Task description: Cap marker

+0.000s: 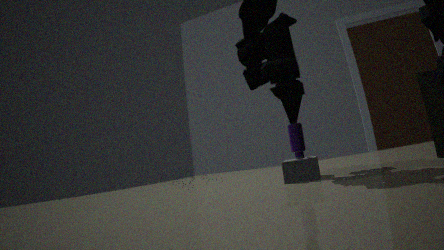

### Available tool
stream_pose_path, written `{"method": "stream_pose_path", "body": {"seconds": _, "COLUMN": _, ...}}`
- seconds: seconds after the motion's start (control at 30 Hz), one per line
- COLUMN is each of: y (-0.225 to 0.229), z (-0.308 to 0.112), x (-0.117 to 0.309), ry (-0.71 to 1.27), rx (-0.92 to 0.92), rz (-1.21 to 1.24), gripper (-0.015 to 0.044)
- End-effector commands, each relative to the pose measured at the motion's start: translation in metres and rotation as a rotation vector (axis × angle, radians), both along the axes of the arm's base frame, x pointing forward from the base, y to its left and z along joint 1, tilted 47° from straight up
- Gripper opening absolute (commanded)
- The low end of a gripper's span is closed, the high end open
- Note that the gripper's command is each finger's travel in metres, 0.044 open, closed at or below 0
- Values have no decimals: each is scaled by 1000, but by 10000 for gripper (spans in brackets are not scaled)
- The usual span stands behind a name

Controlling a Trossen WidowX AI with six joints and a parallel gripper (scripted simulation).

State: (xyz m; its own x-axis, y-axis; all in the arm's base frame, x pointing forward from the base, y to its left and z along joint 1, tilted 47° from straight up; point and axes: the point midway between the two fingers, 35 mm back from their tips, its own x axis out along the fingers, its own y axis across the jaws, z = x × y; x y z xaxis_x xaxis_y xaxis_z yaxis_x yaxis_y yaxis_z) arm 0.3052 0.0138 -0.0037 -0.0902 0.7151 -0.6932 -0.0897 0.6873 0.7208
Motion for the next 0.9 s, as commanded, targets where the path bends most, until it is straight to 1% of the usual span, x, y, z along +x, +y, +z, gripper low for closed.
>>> {"method": "stream_pose_path", "body": {"seconds": 0.0, "y": 0, "z": 0, "x": 0, "ry": 0, "rx": 0, "rz": 0, "gripper": 0}}
{"method": "stream_pose_path", "body": {"seconds": 0.2, "y": -2, "z": 1, "x": 1, "ry": 0, "rx": 0, "rz": 0, "gripper": 0}}
{"method": "stream_pose_path", "body": {"seconds": 0.27, "y": -16, "z": 14, "x": 5, "ry": 0, "rx": -3, "rz": -1, "gripper": 0}}
{"method": "stream_pose_path", "body": {"seconds": 0.4, "y": -58, "z": 54, "x": 9, "ry": 2, "rx": -5, "rz": -1, "gripper": 0}}
{"method": "stream_pose_path", "body": {"seconds": 0.47, "y": -65, "z": 61, "x": 9, "ry": 2, "rx": -4, "rz": 0, "gripper": 0}}
{"method": "stream_pose_path", "body": {"seconds": 0.57, "y": -65, "z": 61, "x": 9, "ry": 2, "rx": -4, "rz": 0, "gripper": 0}}
{"method": "stream_pose_path", "body": {"seconds": 0.87, "y": -65, "z": 61, "x": 9, "ry": 2, "rx": -4, "rz": 0, "gripper": 236}}
